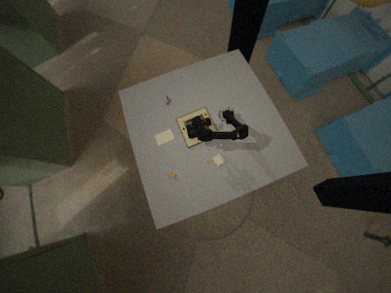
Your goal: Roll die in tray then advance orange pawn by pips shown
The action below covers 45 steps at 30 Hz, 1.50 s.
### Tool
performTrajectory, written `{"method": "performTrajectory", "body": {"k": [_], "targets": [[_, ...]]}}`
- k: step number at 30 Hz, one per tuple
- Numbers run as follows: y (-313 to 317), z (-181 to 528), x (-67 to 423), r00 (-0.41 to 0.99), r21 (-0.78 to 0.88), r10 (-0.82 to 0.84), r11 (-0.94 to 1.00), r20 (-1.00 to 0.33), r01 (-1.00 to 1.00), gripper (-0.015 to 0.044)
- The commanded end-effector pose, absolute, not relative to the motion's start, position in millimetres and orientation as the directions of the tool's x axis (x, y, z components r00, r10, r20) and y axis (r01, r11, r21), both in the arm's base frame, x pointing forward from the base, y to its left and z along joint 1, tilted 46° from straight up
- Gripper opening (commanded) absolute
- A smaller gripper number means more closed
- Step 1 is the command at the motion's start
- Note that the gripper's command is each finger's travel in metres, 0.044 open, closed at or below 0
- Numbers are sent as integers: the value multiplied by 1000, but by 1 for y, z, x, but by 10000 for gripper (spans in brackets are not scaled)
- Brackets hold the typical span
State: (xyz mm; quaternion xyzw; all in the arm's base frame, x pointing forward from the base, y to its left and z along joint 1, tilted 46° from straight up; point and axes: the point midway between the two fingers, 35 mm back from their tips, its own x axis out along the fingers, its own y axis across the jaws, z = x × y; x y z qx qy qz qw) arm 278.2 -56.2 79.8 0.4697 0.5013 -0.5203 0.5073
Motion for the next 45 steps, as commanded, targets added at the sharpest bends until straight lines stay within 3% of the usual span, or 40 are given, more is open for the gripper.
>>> {"method": "performTrajectory", "body": {"k": [1, 10, 27, 29, 31, 36, 42, 44, 45], "targets": [[-57, 82, 279, -44, -45, -63, 18, -997, 999, 0], [-56, 80, 278, -44, -45, -57, 17, -997, 999, 0], [-85, 108, 280, -45, -46, -65, 18, -997, 999, 440], [-83, 101, 279, -68, -68, 1, 30, -998, 997, 440], [-77, 84, 275, -115, -106, 191, 58, -975, 993, 440], [-69, 61, 276, -58, -55, 659, 25, -750, 998, 440], [-69, 59, 278, -29, -38, 707, 3, -707, 999, 440], [-71, 57, 273, -71, -74, 646, 22, -760, 997, 440], [-71, 57, 272, -71, -66, 646, 31, -760, 997, 414]]}}
